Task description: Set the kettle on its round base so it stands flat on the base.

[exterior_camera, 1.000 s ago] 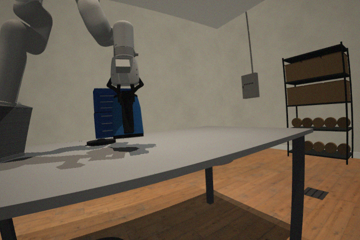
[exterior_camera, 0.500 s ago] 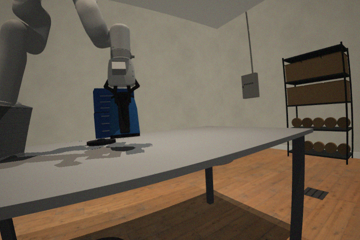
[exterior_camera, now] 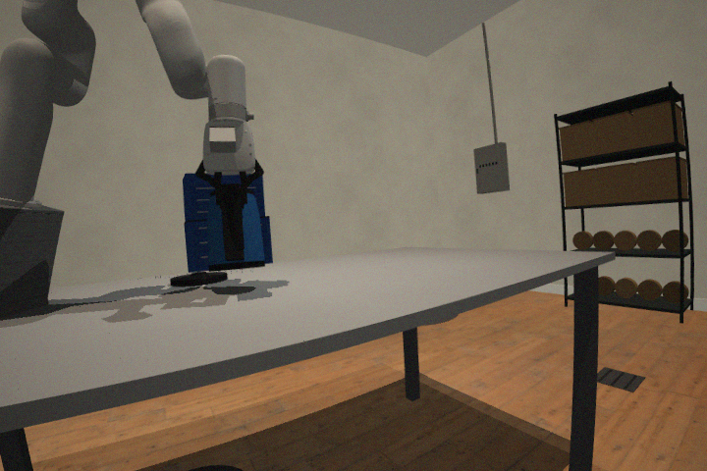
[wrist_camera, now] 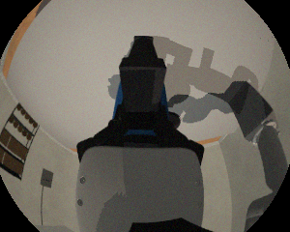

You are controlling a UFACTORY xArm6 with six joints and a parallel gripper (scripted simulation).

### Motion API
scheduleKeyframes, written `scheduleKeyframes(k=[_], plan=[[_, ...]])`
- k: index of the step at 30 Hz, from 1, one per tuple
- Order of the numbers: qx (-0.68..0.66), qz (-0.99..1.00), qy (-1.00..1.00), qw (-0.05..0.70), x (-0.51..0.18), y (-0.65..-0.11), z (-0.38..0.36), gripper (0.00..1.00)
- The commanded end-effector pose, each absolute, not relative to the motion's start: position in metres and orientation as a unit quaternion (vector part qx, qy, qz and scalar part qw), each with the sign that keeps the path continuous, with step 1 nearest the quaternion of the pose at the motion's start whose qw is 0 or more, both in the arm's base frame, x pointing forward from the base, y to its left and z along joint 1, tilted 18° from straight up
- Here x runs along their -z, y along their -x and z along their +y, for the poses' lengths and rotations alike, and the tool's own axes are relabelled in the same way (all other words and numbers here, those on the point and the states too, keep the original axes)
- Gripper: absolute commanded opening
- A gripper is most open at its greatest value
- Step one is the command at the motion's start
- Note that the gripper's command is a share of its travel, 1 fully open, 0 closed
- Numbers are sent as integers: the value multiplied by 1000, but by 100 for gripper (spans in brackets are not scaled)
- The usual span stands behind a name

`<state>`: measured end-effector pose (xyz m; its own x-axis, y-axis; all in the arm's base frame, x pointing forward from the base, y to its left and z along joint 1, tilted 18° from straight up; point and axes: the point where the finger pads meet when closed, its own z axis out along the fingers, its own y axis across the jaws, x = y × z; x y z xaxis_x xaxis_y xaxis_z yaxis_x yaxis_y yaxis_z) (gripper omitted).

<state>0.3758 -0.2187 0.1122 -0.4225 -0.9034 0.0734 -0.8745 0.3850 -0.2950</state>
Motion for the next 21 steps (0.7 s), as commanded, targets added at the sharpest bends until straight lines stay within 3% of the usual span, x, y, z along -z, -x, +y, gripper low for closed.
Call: scheduleKeyframes(k=[1,21], plan=[[149,831,534,49,-111,-376,-205,0],[149,831,534,49,-98,-374,-144,0]])
